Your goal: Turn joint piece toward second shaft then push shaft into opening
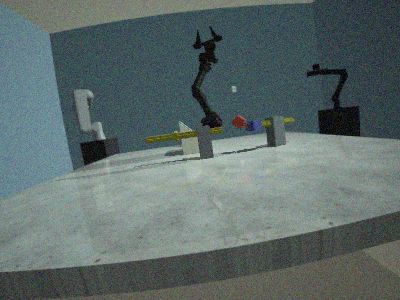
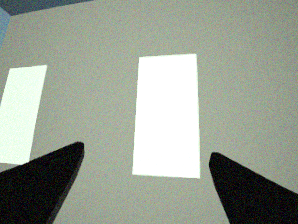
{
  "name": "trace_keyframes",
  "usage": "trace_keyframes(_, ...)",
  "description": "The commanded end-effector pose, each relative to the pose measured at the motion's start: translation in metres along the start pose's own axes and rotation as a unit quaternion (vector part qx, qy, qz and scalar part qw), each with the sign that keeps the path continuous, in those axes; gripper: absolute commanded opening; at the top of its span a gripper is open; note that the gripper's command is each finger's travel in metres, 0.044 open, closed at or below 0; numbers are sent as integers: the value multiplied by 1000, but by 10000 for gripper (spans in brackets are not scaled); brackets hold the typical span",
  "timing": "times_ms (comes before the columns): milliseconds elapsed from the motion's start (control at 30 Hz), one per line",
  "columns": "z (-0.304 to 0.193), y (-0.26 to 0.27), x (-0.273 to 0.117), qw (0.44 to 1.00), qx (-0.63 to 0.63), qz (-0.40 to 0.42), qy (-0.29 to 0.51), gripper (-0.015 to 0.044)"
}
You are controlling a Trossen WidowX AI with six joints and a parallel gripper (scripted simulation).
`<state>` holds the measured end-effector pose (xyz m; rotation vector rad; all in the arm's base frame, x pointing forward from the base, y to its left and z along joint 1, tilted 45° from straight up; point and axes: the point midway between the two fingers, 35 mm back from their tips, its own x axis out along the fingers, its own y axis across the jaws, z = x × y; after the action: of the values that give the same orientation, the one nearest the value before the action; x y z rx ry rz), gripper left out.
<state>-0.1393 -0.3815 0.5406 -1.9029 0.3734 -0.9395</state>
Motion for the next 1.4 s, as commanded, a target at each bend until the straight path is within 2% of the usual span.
trace_keyframes(0, 0, 0, 0, 1000, 0, 0, 0, 426)
trace_keyframes(33, 0, 0, 0, 1000, 0, 0, 0, 440)
trace_keyframes(333, 15, -13, 5, 1000, -29, -3, -10, 440)
trace_keyframes(567, 30, -48, -3, 990, -136, -32, -2, 440)
trace_keyframes(867, 52, -86, -10, 978, -199, -66, 9, 440)
trace_keyframes(1367, 111, -152, -23, 894, -430, -123, 20, 440)
